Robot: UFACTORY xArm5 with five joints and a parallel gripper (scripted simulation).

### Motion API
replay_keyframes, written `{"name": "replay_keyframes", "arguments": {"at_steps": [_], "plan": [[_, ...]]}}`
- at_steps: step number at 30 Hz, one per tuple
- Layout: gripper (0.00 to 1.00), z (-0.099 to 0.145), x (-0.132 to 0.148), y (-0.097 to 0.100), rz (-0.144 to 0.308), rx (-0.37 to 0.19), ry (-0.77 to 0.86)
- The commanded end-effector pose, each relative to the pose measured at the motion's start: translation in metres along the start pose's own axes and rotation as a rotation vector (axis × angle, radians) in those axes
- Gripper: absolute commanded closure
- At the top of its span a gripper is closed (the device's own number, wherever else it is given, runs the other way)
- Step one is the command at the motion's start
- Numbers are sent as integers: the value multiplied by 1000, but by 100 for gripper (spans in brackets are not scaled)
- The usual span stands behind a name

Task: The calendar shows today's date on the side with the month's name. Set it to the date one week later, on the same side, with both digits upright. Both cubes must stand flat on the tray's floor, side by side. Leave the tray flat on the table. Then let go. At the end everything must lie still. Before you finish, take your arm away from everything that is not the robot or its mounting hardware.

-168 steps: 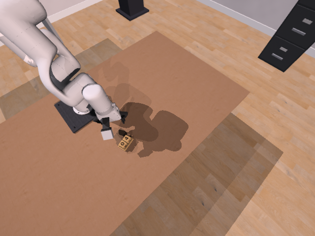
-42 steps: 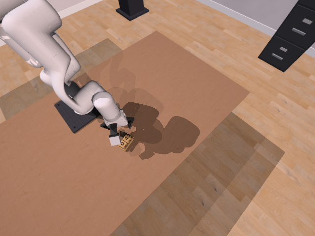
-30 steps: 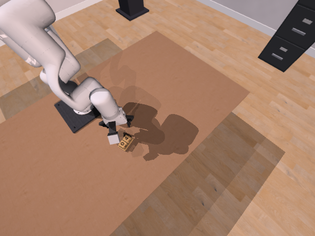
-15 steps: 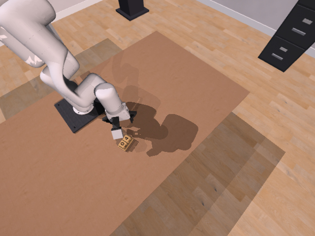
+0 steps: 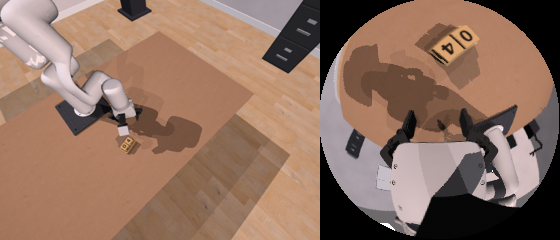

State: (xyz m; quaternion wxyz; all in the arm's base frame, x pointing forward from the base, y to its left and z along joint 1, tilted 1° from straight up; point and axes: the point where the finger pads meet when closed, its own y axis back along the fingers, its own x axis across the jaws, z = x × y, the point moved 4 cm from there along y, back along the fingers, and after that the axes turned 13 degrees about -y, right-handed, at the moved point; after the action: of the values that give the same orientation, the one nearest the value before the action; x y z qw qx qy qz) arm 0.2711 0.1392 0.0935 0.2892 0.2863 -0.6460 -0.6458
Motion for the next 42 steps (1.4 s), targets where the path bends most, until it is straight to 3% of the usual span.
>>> {"name": "replay_keyframes", "arguments": {"at_steps": [1,27,33,42], "plan": [[0,13,-9,1,-2,1,1],[0,64,-41,0,1,1,1],[0,65,-41,-1,1,1,1],[0,65,-41,-21,1,1,1]]}}
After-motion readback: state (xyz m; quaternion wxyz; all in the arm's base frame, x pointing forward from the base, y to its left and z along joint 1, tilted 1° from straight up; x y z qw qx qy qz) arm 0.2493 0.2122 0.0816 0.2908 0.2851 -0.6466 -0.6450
